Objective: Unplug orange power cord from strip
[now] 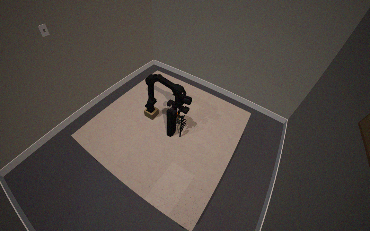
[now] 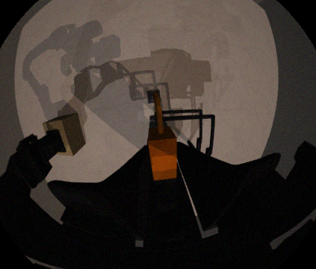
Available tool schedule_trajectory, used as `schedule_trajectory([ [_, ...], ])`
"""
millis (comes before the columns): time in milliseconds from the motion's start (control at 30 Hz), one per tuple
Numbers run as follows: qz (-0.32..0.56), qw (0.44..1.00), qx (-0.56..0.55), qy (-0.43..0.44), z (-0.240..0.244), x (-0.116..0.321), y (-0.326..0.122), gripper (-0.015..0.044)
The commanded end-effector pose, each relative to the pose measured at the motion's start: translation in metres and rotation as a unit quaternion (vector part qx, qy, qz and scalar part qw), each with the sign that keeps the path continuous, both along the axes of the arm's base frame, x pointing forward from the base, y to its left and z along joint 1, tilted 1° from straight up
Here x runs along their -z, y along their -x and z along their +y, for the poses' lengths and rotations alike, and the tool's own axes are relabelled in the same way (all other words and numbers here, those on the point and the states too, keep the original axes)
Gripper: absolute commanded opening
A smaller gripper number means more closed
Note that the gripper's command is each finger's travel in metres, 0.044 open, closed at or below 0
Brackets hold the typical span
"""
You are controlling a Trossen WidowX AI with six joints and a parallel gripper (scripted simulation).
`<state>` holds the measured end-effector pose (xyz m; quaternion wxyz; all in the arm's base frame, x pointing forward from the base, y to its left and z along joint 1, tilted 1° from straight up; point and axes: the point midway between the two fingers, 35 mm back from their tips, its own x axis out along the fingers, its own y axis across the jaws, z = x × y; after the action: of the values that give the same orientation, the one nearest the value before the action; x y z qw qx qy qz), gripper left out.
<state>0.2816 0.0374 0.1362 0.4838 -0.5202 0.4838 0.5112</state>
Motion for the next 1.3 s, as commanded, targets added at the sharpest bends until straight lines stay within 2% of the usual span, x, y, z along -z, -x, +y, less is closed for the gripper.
schedule_trajectory([
  [0, -0.001, 1.0, -0.002, -0.006, 0.011, -0.001, -0.001, 0.0],
  [867, 0.0, 1.0, -0.003, -0.007, 0.053, -0.004, 0.004, 0.0],
  [1067, 0.005, 1.0, -0.003, -0.005, 0.044, -0.001, 0.006, 0.0157],
  [1267, 0.005, 1.0, -0.003, -0.005, 0.044, -0.001, 0.006, 0.016],
])
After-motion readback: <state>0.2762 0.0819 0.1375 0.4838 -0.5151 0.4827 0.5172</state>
